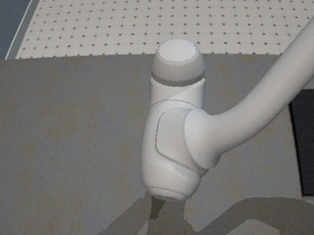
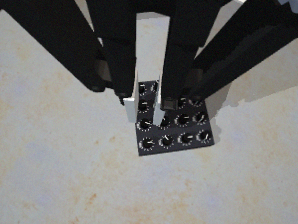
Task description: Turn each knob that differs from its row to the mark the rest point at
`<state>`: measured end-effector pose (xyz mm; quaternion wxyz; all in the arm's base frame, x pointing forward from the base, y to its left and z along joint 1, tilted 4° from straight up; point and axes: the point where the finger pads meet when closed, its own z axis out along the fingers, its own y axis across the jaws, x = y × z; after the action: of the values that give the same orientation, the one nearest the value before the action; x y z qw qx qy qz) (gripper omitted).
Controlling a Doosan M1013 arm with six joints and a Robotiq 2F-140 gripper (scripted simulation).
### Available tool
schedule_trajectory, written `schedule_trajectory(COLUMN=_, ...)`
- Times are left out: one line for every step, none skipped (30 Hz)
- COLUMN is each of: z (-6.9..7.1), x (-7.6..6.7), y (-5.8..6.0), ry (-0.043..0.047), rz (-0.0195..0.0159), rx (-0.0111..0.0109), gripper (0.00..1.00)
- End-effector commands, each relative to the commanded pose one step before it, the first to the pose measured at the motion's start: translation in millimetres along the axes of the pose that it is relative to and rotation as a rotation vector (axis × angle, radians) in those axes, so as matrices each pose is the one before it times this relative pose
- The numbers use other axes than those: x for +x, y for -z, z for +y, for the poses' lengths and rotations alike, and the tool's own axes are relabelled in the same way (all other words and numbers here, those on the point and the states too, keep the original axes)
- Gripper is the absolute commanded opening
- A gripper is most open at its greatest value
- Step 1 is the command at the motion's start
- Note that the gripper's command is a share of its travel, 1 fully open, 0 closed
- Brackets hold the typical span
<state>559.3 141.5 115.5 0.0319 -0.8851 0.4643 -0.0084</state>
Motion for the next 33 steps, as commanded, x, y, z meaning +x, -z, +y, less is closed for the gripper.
schedule_trajectory(z=0.0, x=-0.03, y=-1.73, ry=-0.00001, rz=-0.00012, rx=0.00015, gripper=0.12)
schedule_trajectory(z=0.0, x=0.0, y=-0.74, ry=-0.00001, rz=0.00001, rx=-0.00001, gripper=0.12)
schedule_trajectory(z=0.0, x=0.0, y=-0.81, ry=-0.00001, rz=0.00001, rx=0.0, gripper=0.12)
schedule_trajectory(z=0.0, x=0.0, y=-0.88, ry=0.0, rz=0.0, rx=0.0, gripper=0.12)
schedule_trajectory(z=0.0, x=0.0, y=-0.94, ry=0.0, rz=0.0, rx=0.0, gripper=0.12)
schedule_trajectory(z=0.0, x=0.0, y=-1.01, ry=0.0, rz=0.0, rx=0.0, gripper=0.12)
schedule_trajectory(z=0.0, x=0.0, y=-1.07, ry=0.0, rz=0.0, rx=0.0, gripper=0.12)
schedule_trajectory(z=0.0, x=0.0, y=-1.12, ry=0.0, rz=0.0, rx=0.0, gripper=0.12)
schedule_trajectory(z=0.0, x=0.0, y=-1.17, ry=0.0, rz=0.0, rx=0.0, gripper=0.12)
schedule_trajectory(z=0.0, x=0.0, y=0.0, ry=0.0, rz=0.0, rx=0.0, gripper=0.12)
schedule_trajectory(z=0.0, x=0.0, y=0.0, ry=0.0, rz=0.0, rx=0.0, gripper=0.12)
schedule_trajectory(z=0.0, x=0.0, y=-1.22, ry=0.0, rz=0.0, rx=0.0, gripper=0.12)
schedule_trajectory(z=0.0, x=0.0, y=-1.26, ry=0.0, rz=0.0, rx=0.0, gripper=0.12)
schedule_trajectory(z=0.0, x=0.0, y=-1.29, ry=0.0, rz=0.0, rx=0.0, gripper=0.12)
schedule_trajectory(z=0.0, x=0.0, y=-1.32, ry=0.0, rz=0.0, rx=0.0, gripper=0.12)
schedule_trajectory(z=0.0, x=0.0, y=-1.34, ry=0.0, rz=0.0, rx=0.0, gripper=0.12)
schedule_trajectory(z=0.0, x=0.0, y=-1.36, ry=0.0, rz=0.0, rx=0.0, gripper=0.12)
schedule_trajectory(z=0.0, x=0.0, y=-1.37, ry=0.0, rz=0.0, rx=0.0, gripper=0.12)
schedule_trajectory(z=0.0, x=0.0, y=-1.37, ry=0.0, rz=0.0, rx=0.0, gripper=0.12)
schedule_trajectory(z=0.0, x=0.0, y=-1.37, ry=0.0, rz=0.0, rx=0.0, gripper=0.12)
schedule_trajectory(z=0.0, x=0.0, y=-1.36, ry=0.0, rz=0.0, rx=0.0, gripper=0.12)
schedule_trajectory(z=0.0, x=0.0, y=-1.35, ry=0.0, rz=0.0, rx=0.0, gripper=0.12)
schedule_trajectory(z=0.0, x=0.0, y=-1.33, ry=0.0, rz=0.0, rx=0.0, gripper=0.12)
schedule_trajectory(z=0.0, x=0.0, y=-1.31, ry=0.0, rz=0.0, rx=0.0, gripper=0.12)
schedule_trajectory(z=0.0, x=0.0, y=-1.27, ry=0.0, rz=0.0, rx=0.0, gripper=0.12)
schedule_trajectory(z=0.0, x=0.0, y=-1.23, ry=0.0, rz=0.0, rx=0.0, gripper=0.12)
schedule_trajectory(z=0.0, x=0.0, y=0.0, ry=0.0, rz=0.0, rx=0.0, gripper=0.12)
schedule_trajectory(z=0.0, x=0.0, y=0.0, ry=0.0, rz=0.0, rx=0.0, gripper=0.12)
schedule_trajectory(z=0.0, x=0.0, y=-1.2, ry=0.0, rz=0.0, rx=0.0, gripper=0.12)
schedule_trajectory(z=0.0, x=0.0, y=-1.15, ry=0.0, rz=0.0, rx=0.0, gripper=0.12)
schedule_trajectory(z=0.0, x=0.0, y=-1.1, ry=0.0, rz=0.0, rx=0.0, gripper=0.12)
schedule_trajectory(z=0.0, x=0.0, y=-1.05, ry=0.0, rz=0.0, rx=0.0, gripper=0.12)
schedule_trajectory(z=0.0, x=0.0, y=-0.99, ry=0.0, rz=0.0, rx=0.0, gripper=0.12)
